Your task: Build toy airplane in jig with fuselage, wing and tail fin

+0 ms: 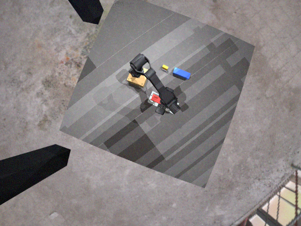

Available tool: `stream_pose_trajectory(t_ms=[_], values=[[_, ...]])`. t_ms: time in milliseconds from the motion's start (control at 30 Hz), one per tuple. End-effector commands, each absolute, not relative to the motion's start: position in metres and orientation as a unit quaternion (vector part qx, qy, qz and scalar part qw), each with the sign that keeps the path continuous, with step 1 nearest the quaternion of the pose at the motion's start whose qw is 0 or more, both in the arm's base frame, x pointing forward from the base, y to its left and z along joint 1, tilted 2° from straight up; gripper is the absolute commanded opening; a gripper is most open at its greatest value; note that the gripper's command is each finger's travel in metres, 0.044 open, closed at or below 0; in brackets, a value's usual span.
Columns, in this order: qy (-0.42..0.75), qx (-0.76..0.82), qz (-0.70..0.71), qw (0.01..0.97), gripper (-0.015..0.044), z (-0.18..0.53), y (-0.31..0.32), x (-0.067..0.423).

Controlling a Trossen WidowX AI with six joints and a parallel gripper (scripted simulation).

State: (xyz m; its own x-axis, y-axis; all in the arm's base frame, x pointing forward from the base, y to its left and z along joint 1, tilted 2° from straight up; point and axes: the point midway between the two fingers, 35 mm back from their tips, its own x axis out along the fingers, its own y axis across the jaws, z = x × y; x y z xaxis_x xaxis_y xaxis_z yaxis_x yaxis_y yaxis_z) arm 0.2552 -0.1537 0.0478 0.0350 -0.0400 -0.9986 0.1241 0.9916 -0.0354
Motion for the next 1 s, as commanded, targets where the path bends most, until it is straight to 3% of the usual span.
stream_pose_trajectory(t_ms=[0,967], values=[[0.692,0.03,-0.054,0.72,0.0195,0.047,-0.153,0.256],[0.692,0.03,-0.054,0.72,0.0195,0.006,-0.154,0.258]])
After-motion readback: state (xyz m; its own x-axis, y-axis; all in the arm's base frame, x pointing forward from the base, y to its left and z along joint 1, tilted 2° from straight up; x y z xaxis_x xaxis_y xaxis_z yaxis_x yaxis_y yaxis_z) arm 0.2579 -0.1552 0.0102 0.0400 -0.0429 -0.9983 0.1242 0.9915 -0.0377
